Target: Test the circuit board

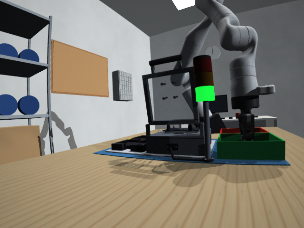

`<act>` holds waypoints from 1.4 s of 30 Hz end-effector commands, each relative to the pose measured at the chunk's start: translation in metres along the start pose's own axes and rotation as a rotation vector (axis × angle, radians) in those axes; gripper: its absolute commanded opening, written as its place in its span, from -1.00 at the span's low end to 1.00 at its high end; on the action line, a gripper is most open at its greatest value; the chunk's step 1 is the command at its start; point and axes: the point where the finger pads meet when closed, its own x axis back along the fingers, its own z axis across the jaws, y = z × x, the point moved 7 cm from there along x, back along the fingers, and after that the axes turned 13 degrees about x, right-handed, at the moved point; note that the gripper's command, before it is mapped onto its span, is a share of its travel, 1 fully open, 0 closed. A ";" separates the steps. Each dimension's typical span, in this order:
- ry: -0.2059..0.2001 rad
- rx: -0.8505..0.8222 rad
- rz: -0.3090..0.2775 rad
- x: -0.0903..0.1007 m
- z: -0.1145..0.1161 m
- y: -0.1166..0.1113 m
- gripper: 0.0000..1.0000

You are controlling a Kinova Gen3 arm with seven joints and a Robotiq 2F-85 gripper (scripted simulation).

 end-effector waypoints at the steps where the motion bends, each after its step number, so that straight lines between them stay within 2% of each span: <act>1: 0.002 0.000 0.001 0.001 0.000 0.000 0.54; 28: 0.002 0.000 0.001 0.001 0.000 0.000 0.54; 29: 0.002 0.000 0.001 0.001 0.000 0.000 1.00; 42: 0.002 0.000 0.001 0.001 0.000 0.000 1.00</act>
